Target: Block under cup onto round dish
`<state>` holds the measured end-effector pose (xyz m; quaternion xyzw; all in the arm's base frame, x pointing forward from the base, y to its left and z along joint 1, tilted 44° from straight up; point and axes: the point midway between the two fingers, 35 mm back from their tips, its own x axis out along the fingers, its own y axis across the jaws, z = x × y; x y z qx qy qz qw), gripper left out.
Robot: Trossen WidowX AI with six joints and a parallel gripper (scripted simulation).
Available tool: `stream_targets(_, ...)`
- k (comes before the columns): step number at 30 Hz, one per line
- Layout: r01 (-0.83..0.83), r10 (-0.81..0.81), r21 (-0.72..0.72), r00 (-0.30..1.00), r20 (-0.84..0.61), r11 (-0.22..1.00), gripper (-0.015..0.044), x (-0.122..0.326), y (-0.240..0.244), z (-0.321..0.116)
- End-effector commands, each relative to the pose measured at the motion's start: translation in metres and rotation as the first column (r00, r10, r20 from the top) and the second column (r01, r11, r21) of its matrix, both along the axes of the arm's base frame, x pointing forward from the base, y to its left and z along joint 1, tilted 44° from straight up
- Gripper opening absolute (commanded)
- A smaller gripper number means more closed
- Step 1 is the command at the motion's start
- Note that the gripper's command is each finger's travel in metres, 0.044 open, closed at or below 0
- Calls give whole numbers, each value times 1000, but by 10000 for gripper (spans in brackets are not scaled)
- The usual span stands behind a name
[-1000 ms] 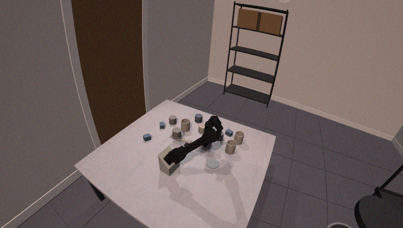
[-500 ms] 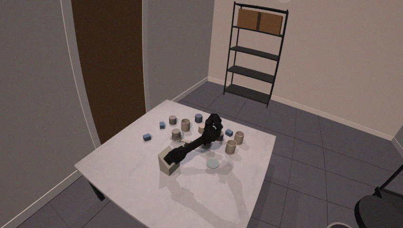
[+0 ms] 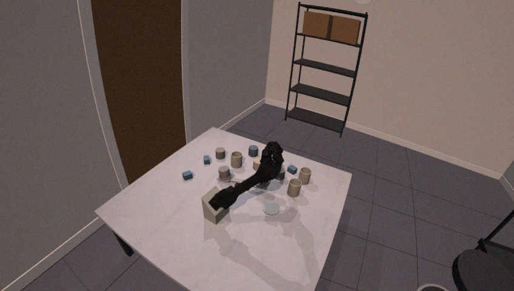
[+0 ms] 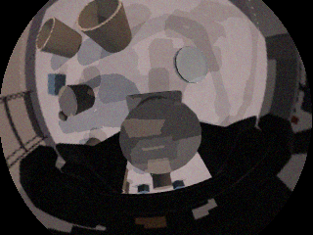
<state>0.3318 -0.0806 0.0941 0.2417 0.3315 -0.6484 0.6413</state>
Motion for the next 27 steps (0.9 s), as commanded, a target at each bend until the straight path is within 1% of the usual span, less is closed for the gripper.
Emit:
stream_targets(1,0,1,-14,1000,24,1000,0,5,4,9)
stream_targets(27,0,0,-15,1000,23,1000,0,4,26,34)
